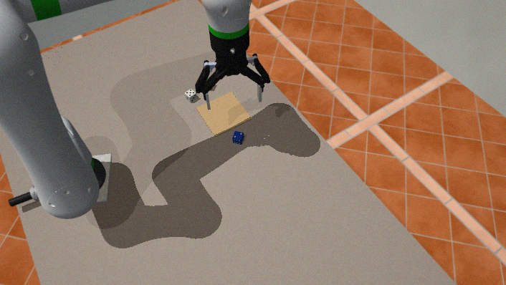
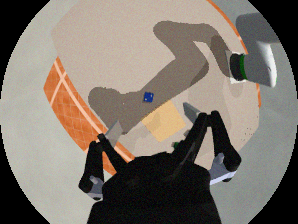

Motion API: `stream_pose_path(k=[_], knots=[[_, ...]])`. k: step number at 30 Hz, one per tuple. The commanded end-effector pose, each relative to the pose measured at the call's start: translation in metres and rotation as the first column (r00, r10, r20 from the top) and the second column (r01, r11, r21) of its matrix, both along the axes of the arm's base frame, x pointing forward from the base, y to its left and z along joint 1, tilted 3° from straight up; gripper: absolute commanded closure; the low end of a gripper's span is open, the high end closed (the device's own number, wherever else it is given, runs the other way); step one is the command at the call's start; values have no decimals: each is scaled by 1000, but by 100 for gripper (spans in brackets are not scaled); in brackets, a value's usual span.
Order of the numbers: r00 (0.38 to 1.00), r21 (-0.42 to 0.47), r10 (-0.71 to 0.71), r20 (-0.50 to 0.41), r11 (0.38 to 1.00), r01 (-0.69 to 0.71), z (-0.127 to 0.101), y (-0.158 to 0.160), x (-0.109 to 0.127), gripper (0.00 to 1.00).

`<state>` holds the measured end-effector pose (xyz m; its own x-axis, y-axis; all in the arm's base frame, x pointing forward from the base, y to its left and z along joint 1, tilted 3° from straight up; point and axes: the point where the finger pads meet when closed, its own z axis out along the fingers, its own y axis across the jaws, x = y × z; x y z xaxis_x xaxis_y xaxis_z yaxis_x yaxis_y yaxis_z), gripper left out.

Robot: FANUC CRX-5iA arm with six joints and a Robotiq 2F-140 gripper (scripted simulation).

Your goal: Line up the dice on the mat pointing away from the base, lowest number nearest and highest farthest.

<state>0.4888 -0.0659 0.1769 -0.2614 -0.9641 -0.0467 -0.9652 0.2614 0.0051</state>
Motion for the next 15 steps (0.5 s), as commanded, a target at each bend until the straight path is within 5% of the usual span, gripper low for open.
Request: stream_pose_path(k=[1, 15], knots=[[985, -3, -173, -3, 985, 173, -8, -6, -2, 0], [922, 2, -386, -12, 922, 386, -19, -14, -6, 0]])
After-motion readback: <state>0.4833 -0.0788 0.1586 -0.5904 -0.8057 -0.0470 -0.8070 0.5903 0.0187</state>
